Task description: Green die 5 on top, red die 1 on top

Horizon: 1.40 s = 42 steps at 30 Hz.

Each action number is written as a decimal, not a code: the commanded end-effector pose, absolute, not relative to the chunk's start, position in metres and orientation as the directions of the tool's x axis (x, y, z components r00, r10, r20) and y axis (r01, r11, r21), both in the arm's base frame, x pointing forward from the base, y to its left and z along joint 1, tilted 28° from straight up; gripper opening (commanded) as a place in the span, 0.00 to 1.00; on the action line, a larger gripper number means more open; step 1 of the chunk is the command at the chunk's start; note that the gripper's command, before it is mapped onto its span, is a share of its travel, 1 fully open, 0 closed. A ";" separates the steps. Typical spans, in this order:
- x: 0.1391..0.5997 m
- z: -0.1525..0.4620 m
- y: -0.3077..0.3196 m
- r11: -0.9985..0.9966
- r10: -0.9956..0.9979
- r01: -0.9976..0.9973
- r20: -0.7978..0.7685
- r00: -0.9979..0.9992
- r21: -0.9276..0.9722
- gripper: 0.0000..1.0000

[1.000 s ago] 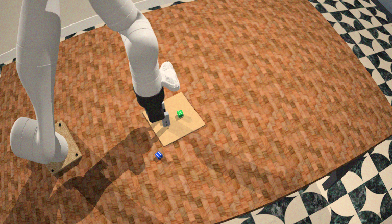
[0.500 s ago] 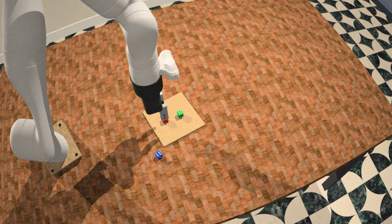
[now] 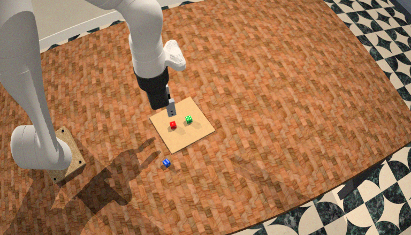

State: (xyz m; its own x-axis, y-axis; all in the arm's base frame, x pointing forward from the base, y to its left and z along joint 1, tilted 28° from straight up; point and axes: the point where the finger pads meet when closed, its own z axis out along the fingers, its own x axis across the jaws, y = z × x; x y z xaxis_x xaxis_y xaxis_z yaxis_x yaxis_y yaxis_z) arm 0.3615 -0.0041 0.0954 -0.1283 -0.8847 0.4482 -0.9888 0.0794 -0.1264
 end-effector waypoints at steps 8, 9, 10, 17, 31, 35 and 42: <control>0.362 0.096 -0.002 0.076 -0.886 -0.989 0.446 -0.125 -0.128 1.00; 0.362 0.096 -0.002 0.076 -0.886 -0.989 0.446 -0.125 -0.128 1.00; 0.362 0.096 -0.002 0.076 -0.886 -0.989 0.446 -0.125 -0.128 1.00; 0.362 0.096 -0.002 0.076 -0.886 -0.989 0.446 -0.125 -0.128 1.00; 0.360 0.114 0.007 0.076 -0.886 -0.989 0.446 -0.125 -0.128 1.00; 0.359 0.132 0.016 0.076 -0.886 -0.989 0.446 -0.125 -0.128 1.00; 0.356 0.161 0.031 0.076 -0.886 -0.989 0.446 -0.125 -0.128 1.00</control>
State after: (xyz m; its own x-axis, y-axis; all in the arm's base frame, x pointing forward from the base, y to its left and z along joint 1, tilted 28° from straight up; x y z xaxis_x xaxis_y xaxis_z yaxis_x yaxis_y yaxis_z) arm 0.3533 0.0158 0.1519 -0.1464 -0.8758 0.4599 -0.9876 0.1025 -0.1191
